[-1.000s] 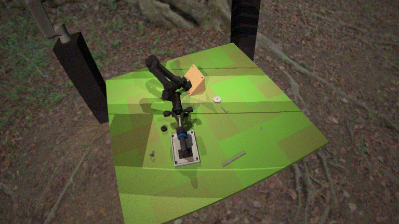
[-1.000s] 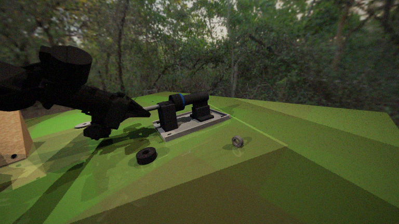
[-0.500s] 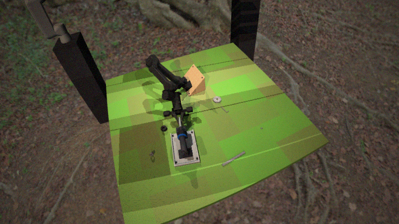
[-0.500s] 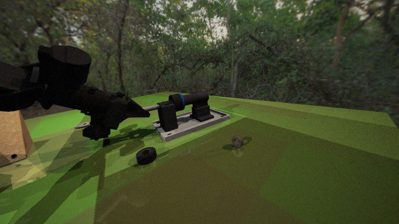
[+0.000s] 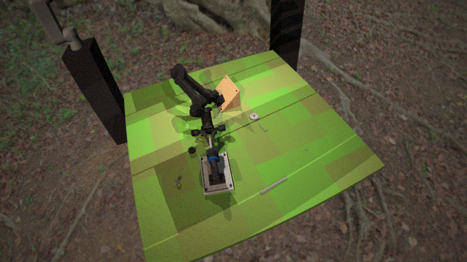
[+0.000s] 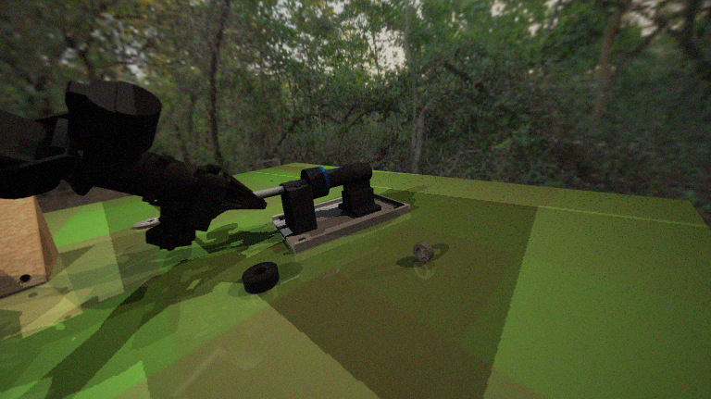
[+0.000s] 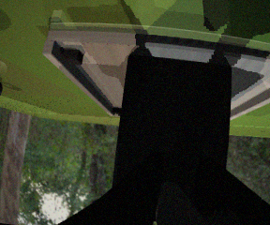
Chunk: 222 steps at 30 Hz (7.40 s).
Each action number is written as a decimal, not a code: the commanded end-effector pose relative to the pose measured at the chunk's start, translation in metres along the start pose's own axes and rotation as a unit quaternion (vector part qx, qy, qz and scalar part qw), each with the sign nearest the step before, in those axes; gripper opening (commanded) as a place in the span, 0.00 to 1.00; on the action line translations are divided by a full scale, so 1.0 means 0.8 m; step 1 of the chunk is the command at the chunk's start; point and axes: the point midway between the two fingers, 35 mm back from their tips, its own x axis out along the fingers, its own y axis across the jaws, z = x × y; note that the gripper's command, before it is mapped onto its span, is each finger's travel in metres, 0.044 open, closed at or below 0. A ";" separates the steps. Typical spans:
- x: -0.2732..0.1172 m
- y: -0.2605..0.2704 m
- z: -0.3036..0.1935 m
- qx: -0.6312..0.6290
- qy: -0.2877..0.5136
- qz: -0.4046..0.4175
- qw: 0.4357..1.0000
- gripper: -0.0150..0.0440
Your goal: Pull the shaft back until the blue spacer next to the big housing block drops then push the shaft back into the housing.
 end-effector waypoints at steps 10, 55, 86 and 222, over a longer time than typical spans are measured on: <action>-0.002 -0.001 0.001 -0.002 0.000 -0.001 1.000 0.25; -0.006 -0.001 0.004 -0.002 0.000 -0.001 1.000 0.25; -0.009 -0.001 0.005 -0.002 0.000 -0.001 1.000 0.25; -0.022 -0.001 0.013 -0.002 0.000 -0.001 1.000 0.25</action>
